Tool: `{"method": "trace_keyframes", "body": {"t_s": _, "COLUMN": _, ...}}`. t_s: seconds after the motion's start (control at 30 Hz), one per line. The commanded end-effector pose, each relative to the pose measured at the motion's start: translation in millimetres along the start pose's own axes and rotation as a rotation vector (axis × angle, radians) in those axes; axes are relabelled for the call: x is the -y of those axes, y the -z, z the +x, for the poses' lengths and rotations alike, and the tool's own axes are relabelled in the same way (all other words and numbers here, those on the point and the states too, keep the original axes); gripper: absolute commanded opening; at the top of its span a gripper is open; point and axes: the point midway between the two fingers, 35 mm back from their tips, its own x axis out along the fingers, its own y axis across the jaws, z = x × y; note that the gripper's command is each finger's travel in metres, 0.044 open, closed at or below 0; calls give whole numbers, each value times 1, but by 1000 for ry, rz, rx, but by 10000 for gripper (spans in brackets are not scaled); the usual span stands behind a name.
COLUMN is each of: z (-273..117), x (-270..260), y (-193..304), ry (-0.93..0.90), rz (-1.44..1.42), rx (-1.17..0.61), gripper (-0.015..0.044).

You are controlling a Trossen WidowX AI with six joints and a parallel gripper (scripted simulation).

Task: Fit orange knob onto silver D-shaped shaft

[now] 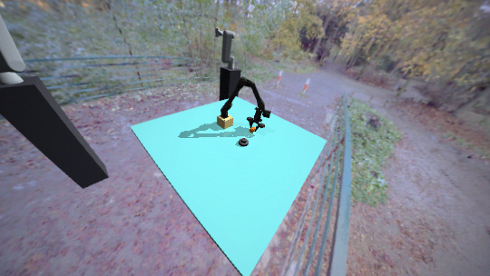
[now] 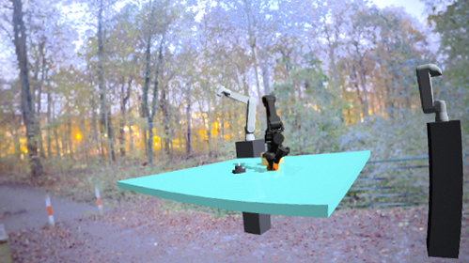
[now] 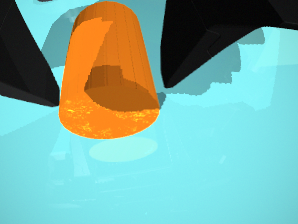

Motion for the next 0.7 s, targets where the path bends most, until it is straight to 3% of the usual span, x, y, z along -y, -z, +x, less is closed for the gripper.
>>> {"method": "trace_keyframes", "body": {"t_s": 0.0, "z": 1, "x": 0, "y": -1, "ry": -2, "rz": 2, "rx": 5, "gripper": 240}}
{"method": "trace_keyframes", "body": {"t_s": 0.17, "z": 1, "x": 0, "y": -1, "ry": -2, "rz": 2, "rx": 5, "gripper": 240}}
{"method": "trace_keyframes", "body": {"t_s": 0.47, "z": 1, "x": 0, "y": -1, "ry": -2, "rz": 2, "rx": 5, "gripper": 180}}
{"method": "trace_keyframes", "body": {"t_s": 0.67, "z": -1, "x": 0, "y": 1, "ry": -1, "rz": 1, "rx": 32, "gripper": 180}}
